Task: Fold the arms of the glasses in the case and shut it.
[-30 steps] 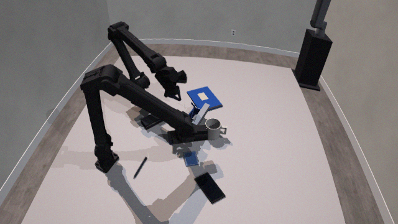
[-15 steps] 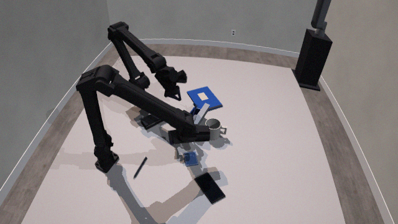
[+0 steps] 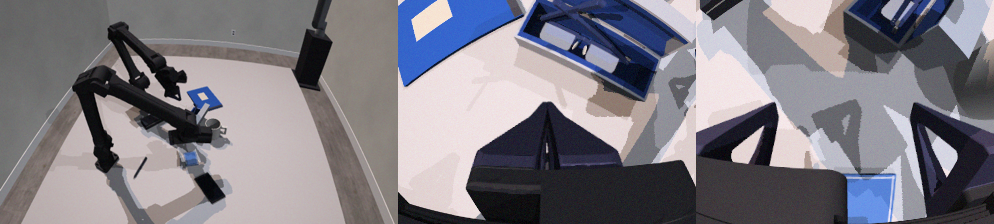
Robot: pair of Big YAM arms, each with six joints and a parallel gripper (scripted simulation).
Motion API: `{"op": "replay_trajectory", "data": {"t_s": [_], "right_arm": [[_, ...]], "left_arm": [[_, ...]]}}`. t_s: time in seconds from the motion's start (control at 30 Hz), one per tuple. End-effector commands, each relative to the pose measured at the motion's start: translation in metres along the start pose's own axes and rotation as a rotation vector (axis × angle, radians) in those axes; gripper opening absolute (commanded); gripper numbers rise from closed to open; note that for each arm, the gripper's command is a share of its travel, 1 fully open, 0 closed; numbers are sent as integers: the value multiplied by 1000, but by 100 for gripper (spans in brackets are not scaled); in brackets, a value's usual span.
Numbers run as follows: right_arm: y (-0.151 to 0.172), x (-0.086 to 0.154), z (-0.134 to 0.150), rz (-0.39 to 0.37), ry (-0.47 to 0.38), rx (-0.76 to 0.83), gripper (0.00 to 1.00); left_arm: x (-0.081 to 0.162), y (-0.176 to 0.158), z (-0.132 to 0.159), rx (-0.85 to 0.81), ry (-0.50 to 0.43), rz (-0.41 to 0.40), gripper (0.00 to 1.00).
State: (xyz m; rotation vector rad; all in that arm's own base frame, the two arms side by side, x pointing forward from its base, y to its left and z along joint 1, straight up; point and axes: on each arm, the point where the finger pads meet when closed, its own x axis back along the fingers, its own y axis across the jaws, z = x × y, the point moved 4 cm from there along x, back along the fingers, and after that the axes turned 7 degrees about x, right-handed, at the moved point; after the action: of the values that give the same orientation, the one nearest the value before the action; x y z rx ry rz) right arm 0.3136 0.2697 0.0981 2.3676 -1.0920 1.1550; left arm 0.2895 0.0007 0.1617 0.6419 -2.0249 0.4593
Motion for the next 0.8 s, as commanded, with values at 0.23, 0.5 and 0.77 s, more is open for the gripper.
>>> {"op": "replay_trajectory", "data": {"t_s": [0.23,0.5,0.77], "right_arm": [[-24,31,5,120,59,-67,100],[-41,78,14,309,153,-201,100],[-58,115,25,458,206,-300,100]], "left_arm": [[9,-8,-15,24,-22,21,0],[9,-8,-15,24,-22,21,0],[9,-8,-15,24,-22,21,0]]}}
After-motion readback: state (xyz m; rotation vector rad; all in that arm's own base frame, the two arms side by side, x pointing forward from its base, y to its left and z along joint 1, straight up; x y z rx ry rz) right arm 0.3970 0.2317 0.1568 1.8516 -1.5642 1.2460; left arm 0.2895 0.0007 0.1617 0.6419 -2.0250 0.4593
